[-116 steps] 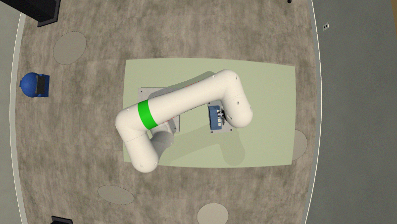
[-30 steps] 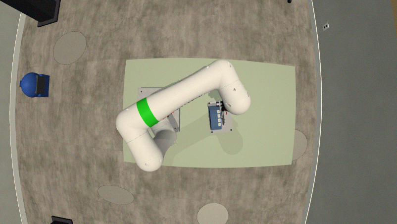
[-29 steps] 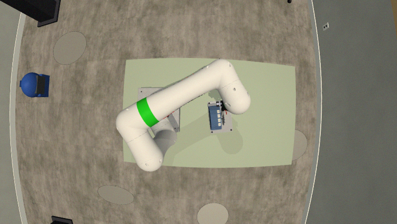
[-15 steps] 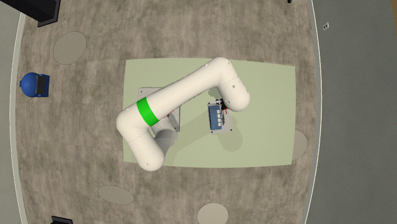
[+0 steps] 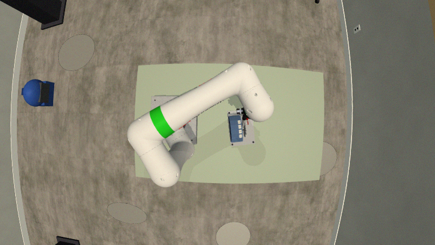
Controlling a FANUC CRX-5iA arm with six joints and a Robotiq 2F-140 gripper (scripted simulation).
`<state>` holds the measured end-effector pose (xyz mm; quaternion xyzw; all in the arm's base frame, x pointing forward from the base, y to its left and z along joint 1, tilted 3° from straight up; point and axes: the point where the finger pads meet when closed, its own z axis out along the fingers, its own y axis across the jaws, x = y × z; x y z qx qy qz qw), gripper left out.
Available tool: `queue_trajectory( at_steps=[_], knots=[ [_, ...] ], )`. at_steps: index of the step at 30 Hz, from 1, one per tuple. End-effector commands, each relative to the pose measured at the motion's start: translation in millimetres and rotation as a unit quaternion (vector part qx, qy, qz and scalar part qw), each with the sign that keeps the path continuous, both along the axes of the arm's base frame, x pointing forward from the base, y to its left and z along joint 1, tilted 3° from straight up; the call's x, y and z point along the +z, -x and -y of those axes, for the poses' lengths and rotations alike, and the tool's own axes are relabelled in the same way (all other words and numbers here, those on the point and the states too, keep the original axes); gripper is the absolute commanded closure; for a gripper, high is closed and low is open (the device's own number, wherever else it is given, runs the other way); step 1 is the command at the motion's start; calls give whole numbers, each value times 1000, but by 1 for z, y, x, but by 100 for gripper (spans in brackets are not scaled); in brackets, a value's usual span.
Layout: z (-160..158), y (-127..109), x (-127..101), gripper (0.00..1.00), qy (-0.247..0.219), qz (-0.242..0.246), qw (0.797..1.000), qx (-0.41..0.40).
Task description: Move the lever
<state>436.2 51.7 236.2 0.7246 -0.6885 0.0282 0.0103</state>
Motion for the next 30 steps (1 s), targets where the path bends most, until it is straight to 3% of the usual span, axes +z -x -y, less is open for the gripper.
queue_trajectory(
  at_steps=[1, 30],
  knots=[
    [0, 0, 0, 100, 0, 0, 1000, 0],
    [-3, 0, -2, 100, 0, 0, 1000, 0]
  ],
)
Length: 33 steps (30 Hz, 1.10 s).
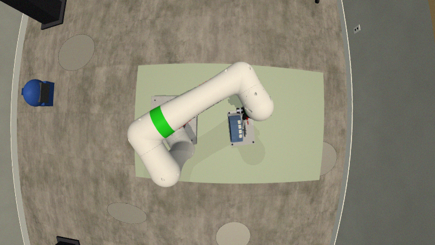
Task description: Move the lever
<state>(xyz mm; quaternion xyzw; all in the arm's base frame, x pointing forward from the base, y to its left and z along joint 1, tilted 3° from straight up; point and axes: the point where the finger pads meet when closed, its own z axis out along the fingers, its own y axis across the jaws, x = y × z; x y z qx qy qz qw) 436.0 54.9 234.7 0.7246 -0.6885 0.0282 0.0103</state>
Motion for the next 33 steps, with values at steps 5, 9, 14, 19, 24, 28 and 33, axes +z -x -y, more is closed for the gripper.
queue_trajectory(
  at_steps=[5, 9, 14, 19, 24, 28, 33],
  knots=[
    [0, 0, 0, 100, 0, 0, 1000, 0],
    [0, 0, 0, 100, 0, 0, 1000, 0],
    [0, 0, 0, 100, 0, 0, 1000, 0],
    [0, 0, 0, 100, 0, 0, 1000, 0],
    [0, 0, 0, 100, 0, 0, 1000, 0],
    [0, 0, 0, 43, 0, 0, 1000, 0],
    [0, 0, 0, 43, 0, 0, 1000, 0]
  ],
)
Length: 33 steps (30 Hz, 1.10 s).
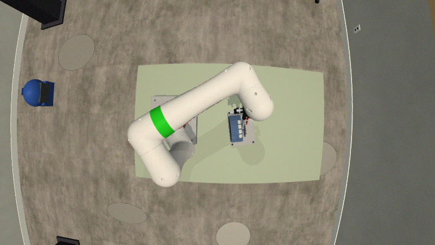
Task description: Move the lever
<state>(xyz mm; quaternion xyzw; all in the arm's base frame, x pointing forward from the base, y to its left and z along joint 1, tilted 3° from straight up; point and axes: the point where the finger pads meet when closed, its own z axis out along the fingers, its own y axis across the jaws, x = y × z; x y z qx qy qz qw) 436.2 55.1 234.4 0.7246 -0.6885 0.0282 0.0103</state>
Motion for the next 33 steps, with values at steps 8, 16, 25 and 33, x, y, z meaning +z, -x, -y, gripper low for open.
queue_trajectory(
  at_steps=[8, 16, 25, 33],
  knots=[
    [0, 0, 0, 43, 0, 0, 1000, 0],
    [0, 0, 0, 43, 0, 0, 1000, 0],
    [0, 0, 0, 43, 0, 0, 1000, 0],
    [0, 0, 0, 43, 0, 0, 1000, 0]
  ],
)
